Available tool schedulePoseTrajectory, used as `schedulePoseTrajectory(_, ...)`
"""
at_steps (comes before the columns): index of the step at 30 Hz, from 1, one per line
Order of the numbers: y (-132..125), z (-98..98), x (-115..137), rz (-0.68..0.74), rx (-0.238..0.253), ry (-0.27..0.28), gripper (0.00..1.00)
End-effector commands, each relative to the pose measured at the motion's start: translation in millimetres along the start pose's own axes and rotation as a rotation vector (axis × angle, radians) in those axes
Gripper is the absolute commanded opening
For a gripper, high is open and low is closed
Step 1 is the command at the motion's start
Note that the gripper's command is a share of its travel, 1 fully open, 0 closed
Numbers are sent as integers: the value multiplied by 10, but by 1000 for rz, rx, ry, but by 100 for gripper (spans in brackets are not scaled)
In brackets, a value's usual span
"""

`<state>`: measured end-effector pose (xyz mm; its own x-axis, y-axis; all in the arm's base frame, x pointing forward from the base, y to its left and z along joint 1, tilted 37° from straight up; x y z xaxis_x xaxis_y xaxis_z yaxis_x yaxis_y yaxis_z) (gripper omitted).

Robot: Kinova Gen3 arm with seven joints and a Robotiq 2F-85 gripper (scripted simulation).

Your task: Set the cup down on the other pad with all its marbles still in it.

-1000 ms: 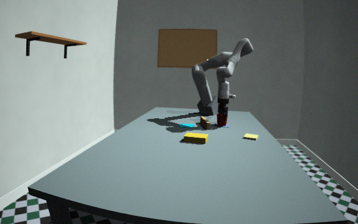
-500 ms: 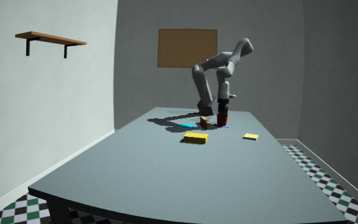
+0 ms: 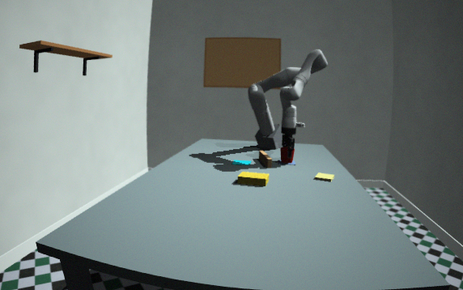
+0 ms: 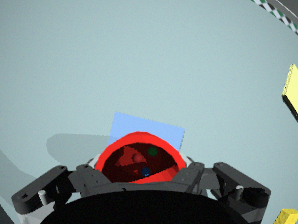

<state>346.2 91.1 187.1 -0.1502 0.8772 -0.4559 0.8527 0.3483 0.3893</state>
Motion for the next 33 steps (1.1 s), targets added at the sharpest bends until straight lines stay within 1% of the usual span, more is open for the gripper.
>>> schedulePoseTrajectory(1, 2, -2, 1, 0, -1, 0, 82)
schedulePoseTrajectory(21, 2, -13, 1, 0, -1, 0, 82)
schedulePoseTrajectory(26, 2, -70, 1, 0, -1, 0, 82)
schedulePoseTrajectory(32, 2, -208, 1, 0, -1, 0, 82)
schedulePoseTrajectory(33, 2, -208, 1, 0, -1, 0, 82)
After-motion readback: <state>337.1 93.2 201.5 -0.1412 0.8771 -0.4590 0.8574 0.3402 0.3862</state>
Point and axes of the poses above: the point where the finger pads meet when closed, its own z axis out along the fingers, its own y axis across the jaws, x = y × z, the point moved 8 cm from there along -z, back along the fingers, and after that the axes turned 10 degrees about -z, right-handed, at the moved point
